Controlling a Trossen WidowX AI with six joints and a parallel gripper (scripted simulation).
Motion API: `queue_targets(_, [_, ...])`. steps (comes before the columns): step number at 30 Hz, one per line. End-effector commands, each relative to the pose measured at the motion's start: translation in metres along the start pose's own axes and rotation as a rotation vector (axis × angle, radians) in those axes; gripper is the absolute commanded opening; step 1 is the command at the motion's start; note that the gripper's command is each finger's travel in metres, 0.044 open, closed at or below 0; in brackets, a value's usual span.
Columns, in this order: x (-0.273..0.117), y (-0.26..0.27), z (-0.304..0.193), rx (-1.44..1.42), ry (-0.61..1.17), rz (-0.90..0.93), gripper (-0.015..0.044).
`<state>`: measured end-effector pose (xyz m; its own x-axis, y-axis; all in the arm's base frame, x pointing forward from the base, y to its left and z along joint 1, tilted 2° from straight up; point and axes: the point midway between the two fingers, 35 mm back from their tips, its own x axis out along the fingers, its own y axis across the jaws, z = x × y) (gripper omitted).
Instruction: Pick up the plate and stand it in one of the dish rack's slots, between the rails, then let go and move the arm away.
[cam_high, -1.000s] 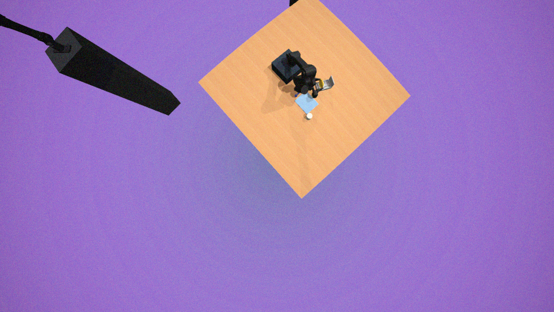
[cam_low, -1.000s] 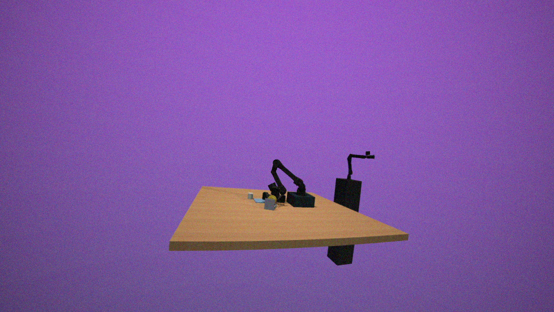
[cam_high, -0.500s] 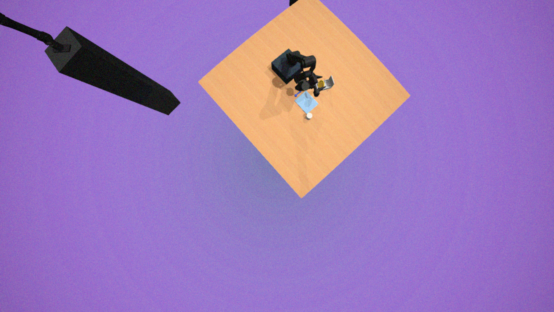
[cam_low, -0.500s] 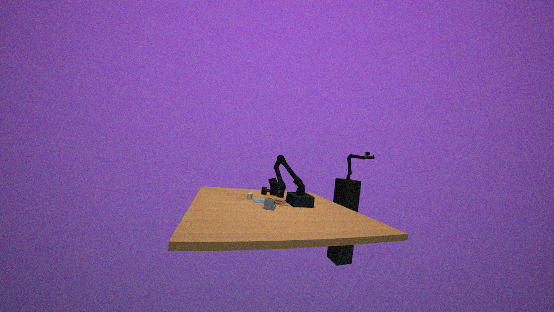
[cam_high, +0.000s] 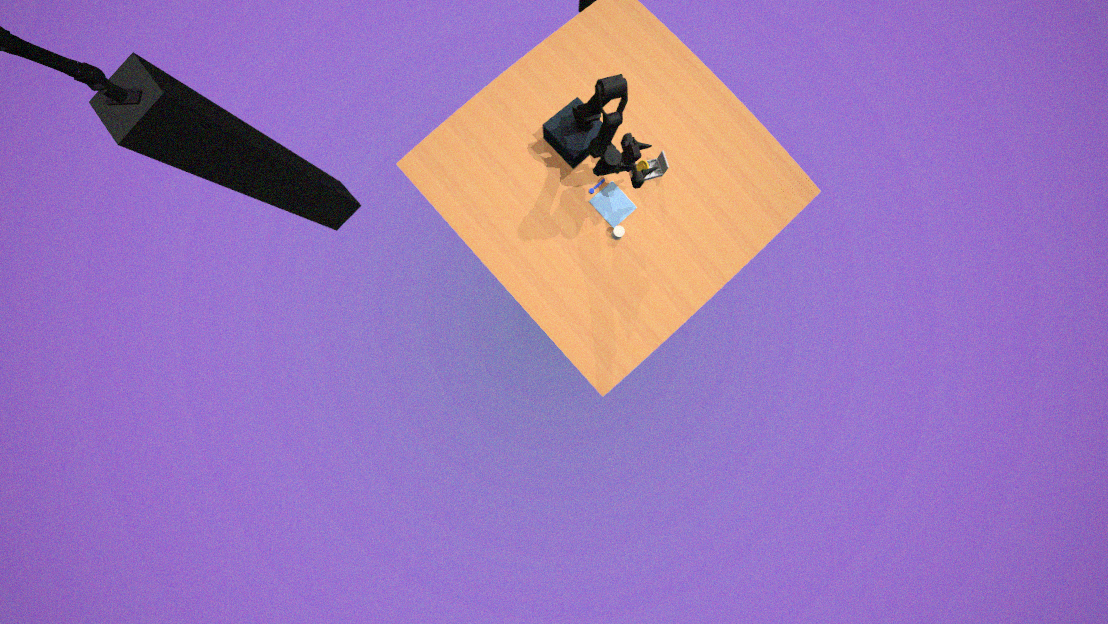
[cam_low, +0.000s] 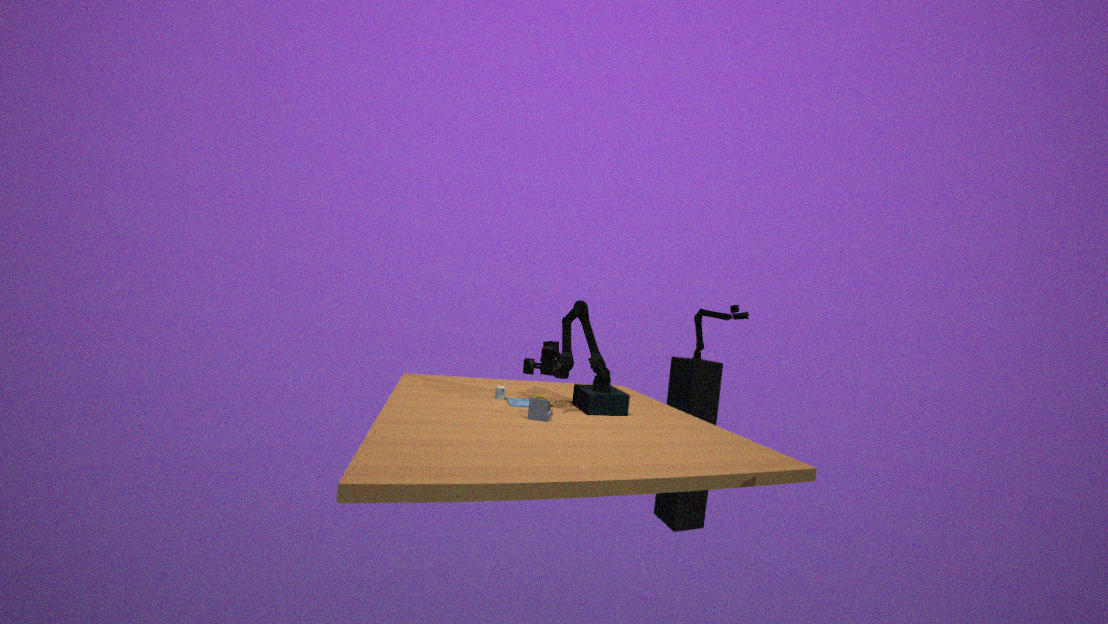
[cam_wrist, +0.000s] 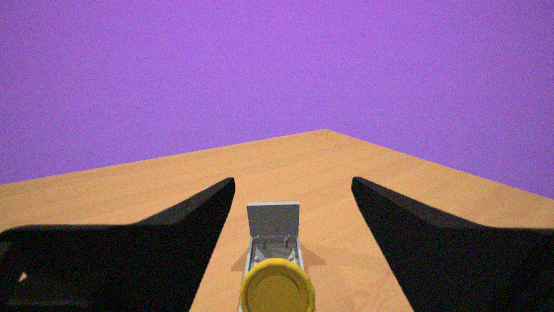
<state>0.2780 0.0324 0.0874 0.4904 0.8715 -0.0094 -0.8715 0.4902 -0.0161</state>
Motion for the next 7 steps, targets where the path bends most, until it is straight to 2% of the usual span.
queue_targets(1, [0.003,-0.023,0.002,0.063,0.019,-0.073,0.0400])
queue_targets(7, [0.005,-0.060,0.000,0.191,0.074,-0.197,0.0400])
